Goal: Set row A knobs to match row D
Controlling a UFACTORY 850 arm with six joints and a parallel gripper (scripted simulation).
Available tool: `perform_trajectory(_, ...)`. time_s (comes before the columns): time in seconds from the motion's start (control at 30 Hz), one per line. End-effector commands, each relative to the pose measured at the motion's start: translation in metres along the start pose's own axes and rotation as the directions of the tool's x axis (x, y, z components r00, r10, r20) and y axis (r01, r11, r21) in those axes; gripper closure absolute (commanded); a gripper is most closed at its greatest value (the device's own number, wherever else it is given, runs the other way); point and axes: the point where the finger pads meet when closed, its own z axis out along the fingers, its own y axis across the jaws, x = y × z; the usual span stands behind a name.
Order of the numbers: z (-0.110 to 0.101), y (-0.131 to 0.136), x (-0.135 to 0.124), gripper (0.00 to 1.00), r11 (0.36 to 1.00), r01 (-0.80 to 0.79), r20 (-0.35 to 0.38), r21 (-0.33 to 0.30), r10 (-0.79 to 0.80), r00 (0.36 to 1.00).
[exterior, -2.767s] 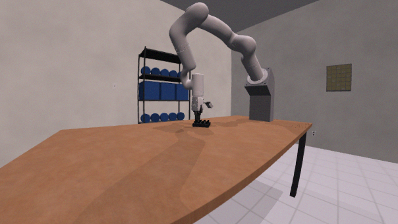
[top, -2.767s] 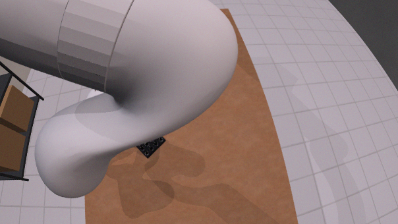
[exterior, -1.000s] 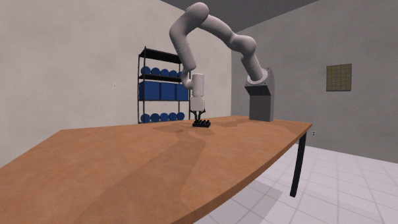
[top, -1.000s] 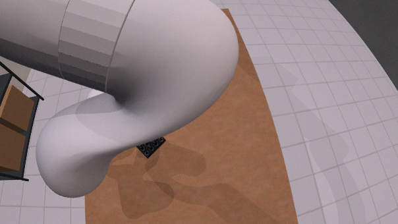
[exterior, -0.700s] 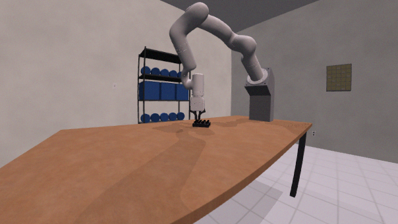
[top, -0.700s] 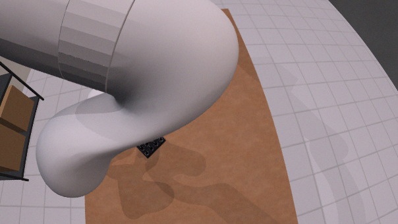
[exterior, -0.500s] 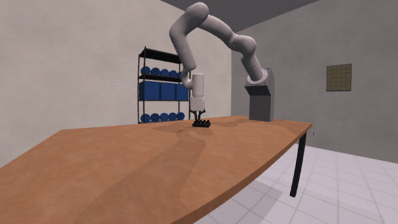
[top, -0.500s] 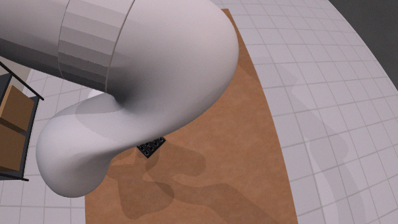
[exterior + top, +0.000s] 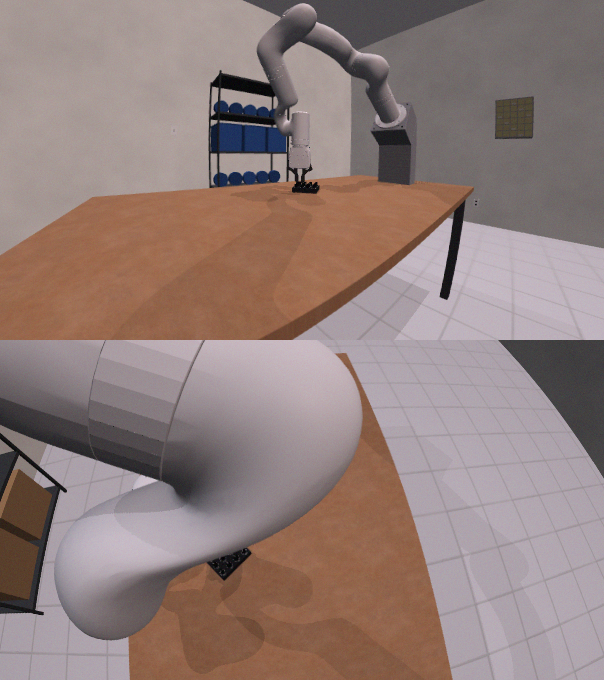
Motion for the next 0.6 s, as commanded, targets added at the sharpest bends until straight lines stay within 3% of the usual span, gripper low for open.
perform_trajectory(0.0, -0.0002, 0.0, 0.0001, 0.81, 1.0, 0.0, 0.0, 0.0, 0.0, 1.0)
perform_trajectory(0.57, -0.0079, -0.0001, 0.0001, 0.81, 1.0, 0.0, 0.0, 0.0, 0.0, 1.0)
